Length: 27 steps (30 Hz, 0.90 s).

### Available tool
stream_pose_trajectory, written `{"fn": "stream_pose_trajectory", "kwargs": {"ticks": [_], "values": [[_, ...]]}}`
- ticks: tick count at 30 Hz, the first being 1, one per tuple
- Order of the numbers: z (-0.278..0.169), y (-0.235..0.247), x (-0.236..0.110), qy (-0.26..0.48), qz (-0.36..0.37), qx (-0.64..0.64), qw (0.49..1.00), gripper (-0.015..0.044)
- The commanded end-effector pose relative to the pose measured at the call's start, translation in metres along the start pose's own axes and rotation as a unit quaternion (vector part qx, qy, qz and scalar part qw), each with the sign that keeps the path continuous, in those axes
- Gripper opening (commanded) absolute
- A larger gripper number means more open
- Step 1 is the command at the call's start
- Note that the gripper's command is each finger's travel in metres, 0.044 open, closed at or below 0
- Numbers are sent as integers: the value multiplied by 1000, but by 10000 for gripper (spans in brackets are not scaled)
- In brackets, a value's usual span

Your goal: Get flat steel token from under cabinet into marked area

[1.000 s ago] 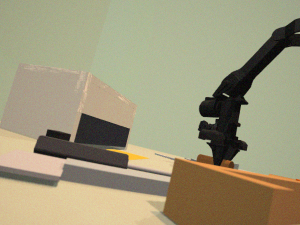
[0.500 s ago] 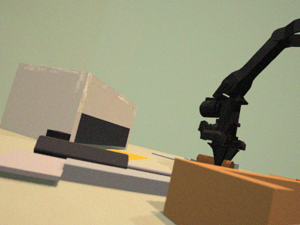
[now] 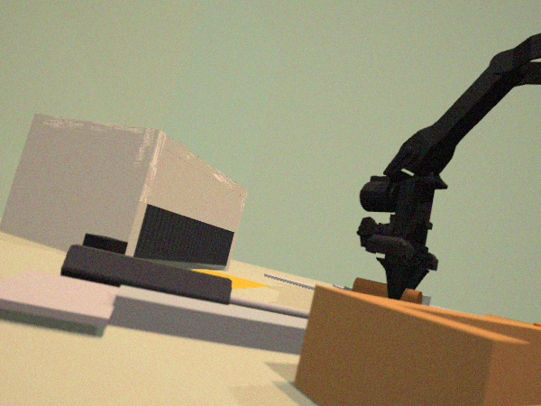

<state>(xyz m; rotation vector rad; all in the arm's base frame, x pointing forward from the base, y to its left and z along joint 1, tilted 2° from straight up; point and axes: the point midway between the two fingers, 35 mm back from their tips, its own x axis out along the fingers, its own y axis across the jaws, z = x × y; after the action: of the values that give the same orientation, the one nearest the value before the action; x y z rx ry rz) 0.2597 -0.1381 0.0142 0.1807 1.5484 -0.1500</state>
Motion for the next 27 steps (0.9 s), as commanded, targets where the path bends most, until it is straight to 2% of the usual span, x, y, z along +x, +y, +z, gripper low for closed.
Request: {"fn": "stream_pose_trajectory", "kwargs": {"ticks": [1, 27], "values": [[1, -1, -1, -2, -3, -21, 1000, 0], [1, -1, -1, -1, -3, -124, 992, 0]]}}
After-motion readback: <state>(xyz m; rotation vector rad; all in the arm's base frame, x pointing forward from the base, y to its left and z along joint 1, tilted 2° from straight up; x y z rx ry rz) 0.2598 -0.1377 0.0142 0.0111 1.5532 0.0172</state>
